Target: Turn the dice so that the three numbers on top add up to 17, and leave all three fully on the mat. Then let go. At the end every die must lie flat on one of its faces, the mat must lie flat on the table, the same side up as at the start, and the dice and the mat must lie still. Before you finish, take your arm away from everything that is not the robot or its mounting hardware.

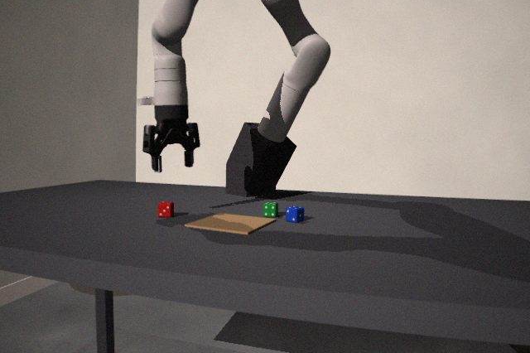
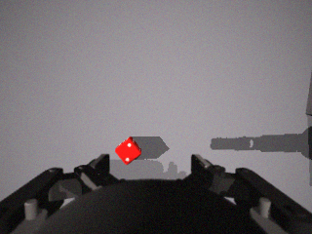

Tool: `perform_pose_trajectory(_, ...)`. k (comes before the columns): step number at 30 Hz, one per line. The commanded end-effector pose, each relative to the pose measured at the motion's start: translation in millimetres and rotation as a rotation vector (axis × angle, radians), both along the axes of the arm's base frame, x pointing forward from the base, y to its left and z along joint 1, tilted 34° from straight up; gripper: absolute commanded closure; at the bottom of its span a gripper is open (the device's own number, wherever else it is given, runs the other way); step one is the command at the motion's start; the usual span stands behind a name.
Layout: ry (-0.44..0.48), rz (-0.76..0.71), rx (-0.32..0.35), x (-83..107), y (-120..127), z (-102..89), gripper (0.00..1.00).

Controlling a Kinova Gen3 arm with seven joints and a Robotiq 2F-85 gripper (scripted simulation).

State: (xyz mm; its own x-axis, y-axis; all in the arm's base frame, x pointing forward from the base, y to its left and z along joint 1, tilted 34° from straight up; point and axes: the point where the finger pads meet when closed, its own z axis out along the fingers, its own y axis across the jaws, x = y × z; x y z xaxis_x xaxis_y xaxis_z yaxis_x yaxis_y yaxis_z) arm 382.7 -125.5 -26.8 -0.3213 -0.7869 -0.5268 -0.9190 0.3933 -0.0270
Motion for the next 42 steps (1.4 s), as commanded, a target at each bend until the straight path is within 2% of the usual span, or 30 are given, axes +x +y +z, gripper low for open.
perform_pose_trajectory(1, -0.044, 0.048, -0.012, 0.6, -3, -1.1, 0.0)
perform_pose_trajectory(14, -0.286, 0.375, -0.129, 17.8, -6, 2.6, 0.0)
perform_pose_trajectory(26, -0.372, 0.486, -0.175, 24.7, -7, 4.9, 0.0)
perform_pose_trajectory(39, -0.389, 0.508, -0.184, 26.2, -7, 5.5, 0.0)
perform_pose_trajectory(40, -0.389, 0.508, -0.184, 26.2, -7, 5.5, 0.54)
perform_pose_trajectory(42, -0.389, 0.508, -0.184, 26.2, -7, 5.5, 0.54)
